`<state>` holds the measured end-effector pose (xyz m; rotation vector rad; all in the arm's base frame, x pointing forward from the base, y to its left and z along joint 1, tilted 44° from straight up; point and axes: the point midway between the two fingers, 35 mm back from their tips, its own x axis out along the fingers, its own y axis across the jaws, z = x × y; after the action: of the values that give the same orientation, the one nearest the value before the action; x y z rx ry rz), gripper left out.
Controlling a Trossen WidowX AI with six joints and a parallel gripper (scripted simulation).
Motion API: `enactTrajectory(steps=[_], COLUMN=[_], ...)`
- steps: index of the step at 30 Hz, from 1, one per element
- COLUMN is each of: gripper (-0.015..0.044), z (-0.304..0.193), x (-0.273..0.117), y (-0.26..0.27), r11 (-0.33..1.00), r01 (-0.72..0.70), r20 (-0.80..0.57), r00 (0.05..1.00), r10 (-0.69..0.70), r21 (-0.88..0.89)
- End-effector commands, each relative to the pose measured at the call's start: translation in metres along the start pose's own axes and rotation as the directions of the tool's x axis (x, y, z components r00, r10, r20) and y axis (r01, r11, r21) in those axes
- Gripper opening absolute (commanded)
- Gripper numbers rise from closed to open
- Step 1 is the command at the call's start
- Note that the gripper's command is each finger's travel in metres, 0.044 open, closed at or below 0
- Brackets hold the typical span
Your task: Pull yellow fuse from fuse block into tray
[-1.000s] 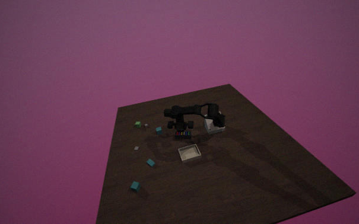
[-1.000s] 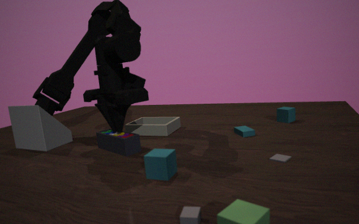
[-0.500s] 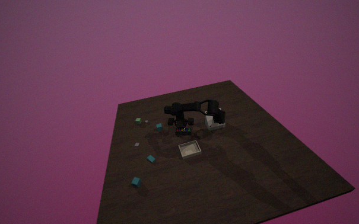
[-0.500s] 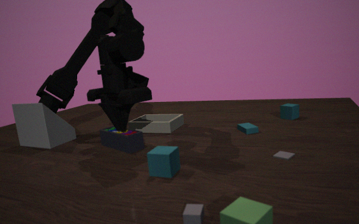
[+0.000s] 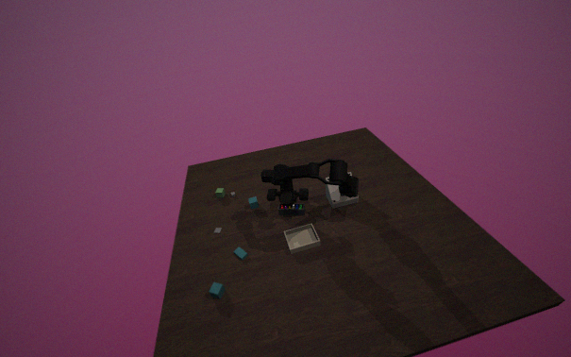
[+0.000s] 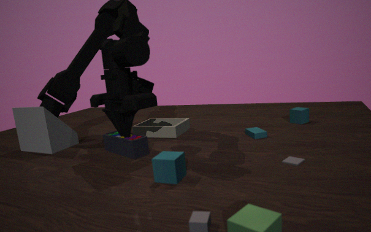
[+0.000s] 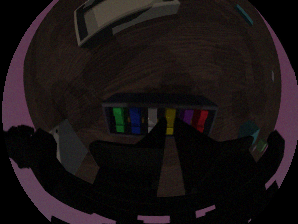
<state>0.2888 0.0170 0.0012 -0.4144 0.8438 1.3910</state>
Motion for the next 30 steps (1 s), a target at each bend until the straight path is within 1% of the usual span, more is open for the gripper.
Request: enactTrajectory(steps=[1, 30], gripper=[0.0004, 0.0], z=[0.0, 0.0], x=[0.0, -0.012], y=[0.0, -0.001], r11=[1.0, 1.0], r01=[0.0, 0.001], r20=[0.0, 0.0], r00=[1.0, 1.0], r10=[0.0, -0.001], r21=[-0.001, 0.001])
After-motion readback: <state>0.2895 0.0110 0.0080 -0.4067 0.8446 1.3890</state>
